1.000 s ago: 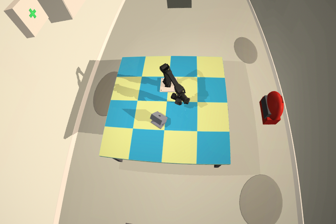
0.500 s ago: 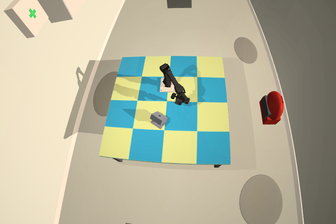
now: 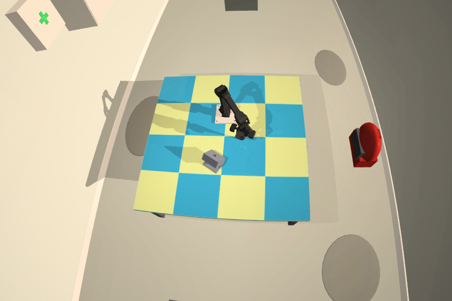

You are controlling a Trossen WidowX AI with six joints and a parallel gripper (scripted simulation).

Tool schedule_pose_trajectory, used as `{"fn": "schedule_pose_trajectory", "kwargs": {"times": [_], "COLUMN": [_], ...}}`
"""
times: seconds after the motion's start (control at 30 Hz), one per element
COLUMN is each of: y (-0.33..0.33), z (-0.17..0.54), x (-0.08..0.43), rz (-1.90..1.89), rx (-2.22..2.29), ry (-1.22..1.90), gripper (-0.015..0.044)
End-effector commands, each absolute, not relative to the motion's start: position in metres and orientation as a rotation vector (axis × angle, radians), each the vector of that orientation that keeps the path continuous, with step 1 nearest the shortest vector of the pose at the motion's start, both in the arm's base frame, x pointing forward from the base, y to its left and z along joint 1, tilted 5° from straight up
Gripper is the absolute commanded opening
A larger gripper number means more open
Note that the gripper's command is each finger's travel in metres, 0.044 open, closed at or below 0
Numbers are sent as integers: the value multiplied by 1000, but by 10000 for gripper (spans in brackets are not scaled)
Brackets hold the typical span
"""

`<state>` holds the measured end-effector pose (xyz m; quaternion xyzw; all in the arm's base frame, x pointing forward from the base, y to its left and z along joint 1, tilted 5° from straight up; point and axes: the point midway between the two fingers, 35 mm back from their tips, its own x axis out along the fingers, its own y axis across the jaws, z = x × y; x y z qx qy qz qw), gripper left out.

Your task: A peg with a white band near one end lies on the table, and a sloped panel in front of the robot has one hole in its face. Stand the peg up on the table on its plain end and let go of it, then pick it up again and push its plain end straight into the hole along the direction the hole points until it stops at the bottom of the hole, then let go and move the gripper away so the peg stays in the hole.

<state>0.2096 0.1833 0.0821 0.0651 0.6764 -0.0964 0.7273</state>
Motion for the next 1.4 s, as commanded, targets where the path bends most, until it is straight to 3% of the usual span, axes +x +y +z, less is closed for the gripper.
{"fn": "schedule_pose_trajectory", "kwargs": {"times": [0.0, 0.47, 1.37], "y": [185, 186, 149], "z": [95, 140, 153], "x": [210, 208, 253], "rz": [-209, -208, -171], "rx": [151, 150, 73], "ry": [1489, 1493, 1210], "gripper": [0, 0, 0]}}
